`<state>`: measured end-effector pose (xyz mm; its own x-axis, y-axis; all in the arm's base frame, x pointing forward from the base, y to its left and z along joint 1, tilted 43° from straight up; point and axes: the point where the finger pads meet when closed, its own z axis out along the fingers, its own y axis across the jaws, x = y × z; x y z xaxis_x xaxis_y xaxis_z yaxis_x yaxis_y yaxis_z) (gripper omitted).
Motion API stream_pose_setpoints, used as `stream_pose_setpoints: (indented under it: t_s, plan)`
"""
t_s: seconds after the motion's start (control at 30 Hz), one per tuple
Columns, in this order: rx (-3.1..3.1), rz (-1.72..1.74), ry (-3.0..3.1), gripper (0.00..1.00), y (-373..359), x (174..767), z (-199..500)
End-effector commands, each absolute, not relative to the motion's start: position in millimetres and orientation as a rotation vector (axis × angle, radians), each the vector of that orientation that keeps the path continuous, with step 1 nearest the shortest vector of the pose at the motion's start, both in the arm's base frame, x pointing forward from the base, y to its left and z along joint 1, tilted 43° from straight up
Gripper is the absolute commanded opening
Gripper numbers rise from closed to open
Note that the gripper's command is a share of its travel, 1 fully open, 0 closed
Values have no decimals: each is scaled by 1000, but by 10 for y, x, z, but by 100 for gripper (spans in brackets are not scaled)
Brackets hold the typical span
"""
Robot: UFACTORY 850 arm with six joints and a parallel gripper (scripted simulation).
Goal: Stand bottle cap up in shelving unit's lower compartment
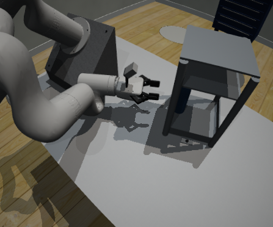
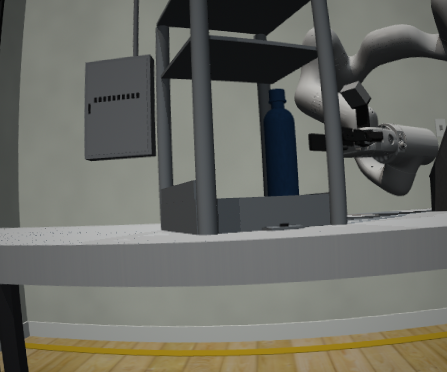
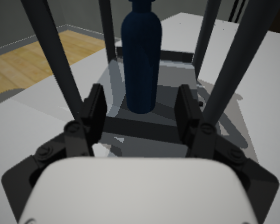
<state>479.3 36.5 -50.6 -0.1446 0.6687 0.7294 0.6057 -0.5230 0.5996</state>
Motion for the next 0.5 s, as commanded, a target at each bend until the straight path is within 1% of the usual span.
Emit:
stream_pose_setpoints:
  t_s: [0.0,0.47]
  plan:
    - [2017,1787,1508,74,320,4725,-474]
    - [2017,1787,1508,74,217,4572,-409]
